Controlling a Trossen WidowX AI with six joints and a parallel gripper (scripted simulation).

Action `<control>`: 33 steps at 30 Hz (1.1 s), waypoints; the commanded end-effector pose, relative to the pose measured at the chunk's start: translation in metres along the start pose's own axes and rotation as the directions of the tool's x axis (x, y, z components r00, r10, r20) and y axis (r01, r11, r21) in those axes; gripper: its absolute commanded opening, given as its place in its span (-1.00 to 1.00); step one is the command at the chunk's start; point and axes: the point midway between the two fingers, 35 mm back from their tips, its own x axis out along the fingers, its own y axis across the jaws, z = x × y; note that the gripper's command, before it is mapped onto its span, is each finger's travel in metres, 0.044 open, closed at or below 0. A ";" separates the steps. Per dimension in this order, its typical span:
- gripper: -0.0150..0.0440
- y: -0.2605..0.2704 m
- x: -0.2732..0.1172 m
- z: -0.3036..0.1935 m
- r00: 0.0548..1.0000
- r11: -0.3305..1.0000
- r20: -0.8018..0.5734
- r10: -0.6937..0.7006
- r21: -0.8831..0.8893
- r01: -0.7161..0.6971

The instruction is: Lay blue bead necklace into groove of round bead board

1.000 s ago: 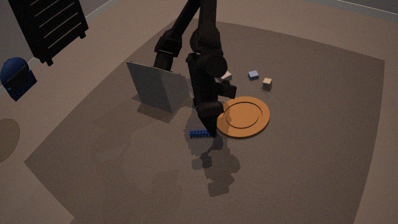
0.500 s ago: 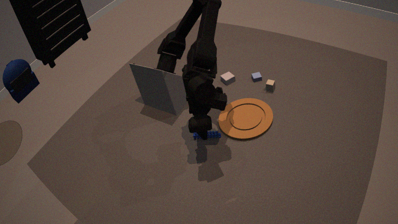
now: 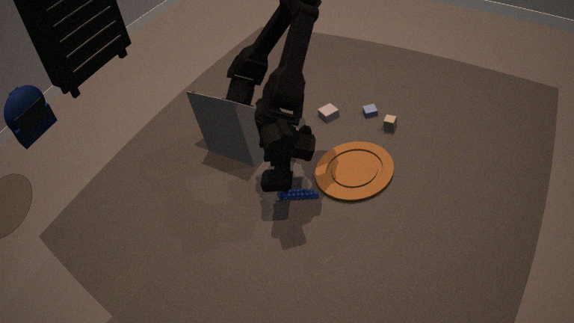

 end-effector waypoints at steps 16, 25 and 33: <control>0.36 0.001 0.021 0.001 1.000 1.000 0.003 0.003 0.000 -0.003; 0.36 0.002 0.036 0.000 1.000 1.000 0.004 0.007 0.002 -0.007; 0.00 0.002 0.037 0.000 1.000 1.000 0.000 0.007 -0.002 -0.007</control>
